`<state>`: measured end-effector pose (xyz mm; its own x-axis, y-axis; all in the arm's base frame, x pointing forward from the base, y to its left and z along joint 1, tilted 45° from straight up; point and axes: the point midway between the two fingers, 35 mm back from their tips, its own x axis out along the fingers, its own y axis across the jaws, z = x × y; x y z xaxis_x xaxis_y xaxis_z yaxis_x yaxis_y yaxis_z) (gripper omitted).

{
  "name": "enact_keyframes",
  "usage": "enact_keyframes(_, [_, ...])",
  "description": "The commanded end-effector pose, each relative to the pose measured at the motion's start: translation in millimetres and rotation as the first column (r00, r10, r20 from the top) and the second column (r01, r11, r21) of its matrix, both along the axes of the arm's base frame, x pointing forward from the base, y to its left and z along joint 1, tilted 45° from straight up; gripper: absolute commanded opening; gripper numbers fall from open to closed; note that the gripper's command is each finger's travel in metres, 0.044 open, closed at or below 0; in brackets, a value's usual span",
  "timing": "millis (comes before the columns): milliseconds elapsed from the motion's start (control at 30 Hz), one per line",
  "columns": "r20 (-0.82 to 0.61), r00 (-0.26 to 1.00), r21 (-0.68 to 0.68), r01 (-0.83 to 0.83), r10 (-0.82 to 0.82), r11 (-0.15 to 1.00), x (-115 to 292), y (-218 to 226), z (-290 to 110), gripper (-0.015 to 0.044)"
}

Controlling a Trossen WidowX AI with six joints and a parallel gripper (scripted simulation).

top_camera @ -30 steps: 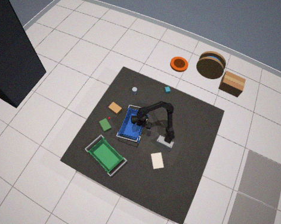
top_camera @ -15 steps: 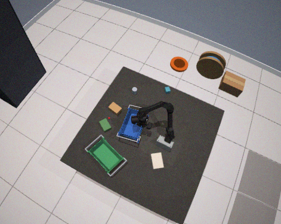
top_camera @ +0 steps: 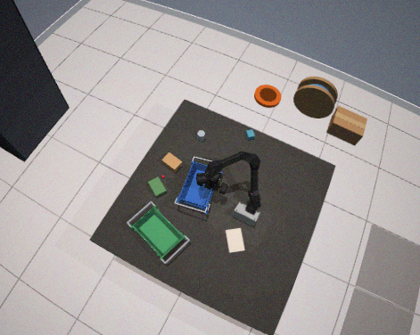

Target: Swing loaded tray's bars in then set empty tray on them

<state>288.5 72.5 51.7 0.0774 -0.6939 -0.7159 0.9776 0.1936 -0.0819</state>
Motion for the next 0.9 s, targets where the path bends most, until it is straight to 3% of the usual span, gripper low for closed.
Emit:
enact_keyframes(0, [-0.012, 1.000, -0.005, 0.022, -0.022, 1.000, -2.4, -9.2, -2.9, 0.0000])
enact_keyframes(867, [-0.012, 1.000, -0.005, 0.022, -0.022, 1.000, -2.7, -12.5, -5.0, 0.0000])
